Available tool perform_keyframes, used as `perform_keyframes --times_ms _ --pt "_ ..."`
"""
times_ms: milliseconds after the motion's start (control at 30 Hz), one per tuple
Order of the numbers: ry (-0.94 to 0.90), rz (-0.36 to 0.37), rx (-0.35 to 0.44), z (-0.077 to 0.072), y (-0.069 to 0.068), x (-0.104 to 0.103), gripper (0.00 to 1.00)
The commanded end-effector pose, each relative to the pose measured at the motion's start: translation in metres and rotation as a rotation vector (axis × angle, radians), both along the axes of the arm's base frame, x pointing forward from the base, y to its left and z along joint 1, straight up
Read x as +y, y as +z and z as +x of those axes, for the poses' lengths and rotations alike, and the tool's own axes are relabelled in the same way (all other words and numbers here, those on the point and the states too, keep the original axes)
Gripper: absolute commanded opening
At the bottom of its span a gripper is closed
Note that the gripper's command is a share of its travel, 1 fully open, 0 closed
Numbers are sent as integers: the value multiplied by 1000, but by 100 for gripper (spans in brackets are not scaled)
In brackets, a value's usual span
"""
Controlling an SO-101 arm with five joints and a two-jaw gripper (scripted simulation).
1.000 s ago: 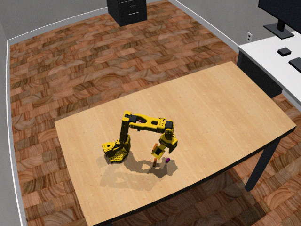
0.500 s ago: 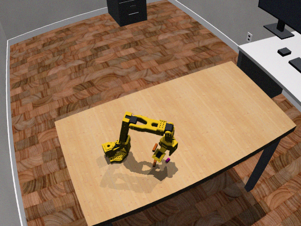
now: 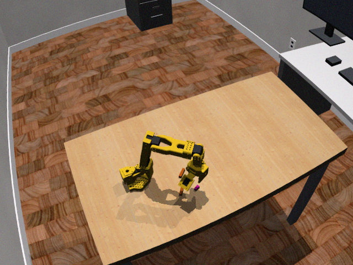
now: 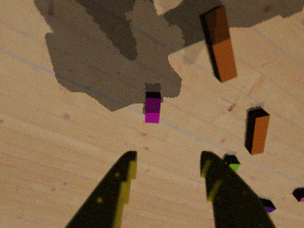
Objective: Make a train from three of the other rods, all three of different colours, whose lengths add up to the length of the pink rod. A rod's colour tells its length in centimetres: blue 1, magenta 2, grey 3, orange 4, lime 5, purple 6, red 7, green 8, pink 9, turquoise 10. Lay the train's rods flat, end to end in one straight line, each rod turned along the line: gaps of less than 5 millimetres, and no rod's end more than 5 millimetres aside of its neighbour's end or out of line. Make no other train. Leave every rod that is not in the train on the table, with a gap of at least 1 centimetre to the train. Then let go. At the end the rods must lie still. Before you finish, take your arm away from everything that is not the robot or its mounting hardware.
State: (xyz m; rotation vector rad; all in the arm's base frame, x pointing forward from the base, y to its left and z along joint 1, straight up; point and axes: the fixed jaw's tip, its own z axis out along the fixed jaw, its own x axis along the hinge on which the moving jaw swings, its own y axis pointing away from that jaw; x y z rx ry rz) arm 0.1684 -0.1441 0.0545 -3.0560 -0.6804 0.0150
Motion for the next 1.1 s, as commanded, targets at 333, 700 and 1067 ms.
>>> perform_keyframes --times_ms 333,700,1067 --pt "1 -60 -73 7 17 -7 19" --pt "1 -60 -73 8 9 -9 19" --pt "1 -60 -73 10 -12 -10 19"
